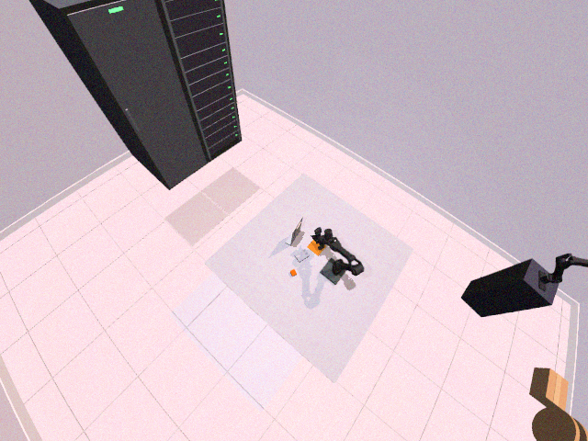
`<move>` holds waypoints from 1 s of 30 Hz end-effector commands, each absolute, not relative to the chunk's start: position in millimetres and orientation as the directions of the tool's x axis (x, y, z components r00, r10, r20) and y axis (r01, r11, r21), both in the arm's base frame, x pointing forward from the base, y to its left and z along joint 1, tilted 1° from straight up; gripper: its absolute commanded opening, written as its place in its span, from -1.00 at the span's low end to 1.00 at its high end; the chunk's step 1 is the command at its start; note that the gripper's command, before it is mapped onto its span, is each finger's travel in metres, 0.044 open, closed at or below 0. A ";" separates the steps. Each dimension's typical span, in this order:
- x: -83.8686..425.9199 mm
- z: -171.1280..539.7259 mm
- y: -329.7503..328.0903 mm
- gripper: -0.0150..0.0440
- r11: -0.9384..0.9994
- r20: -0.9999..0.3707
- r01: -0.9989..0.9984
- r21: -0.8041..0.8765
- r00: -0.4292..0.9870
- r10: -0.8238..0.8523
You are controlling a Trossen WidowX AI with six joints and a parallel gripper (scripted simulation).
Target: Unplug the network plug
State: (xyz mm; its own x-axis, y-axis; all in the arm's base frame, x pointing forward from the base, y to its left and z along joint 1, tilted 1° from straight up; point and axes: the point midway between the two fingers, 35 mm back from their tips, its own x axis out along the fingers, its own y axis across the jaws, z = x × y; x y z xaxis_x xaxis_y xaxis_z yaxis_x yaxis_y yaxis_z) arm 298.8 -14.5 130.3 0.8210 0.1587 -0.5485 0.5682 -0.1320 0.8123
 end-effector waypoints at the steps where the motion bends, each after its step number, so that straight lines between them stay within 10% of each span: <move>1: 291.1 124.2 -17.3 -0.49 -0.124 -0.603 0.613 0.780 0.790 0.112; 30: 248.8 77.8 -29.4 -0.49 -0.094 -0.798 0.792 0.603 0.599 -0.069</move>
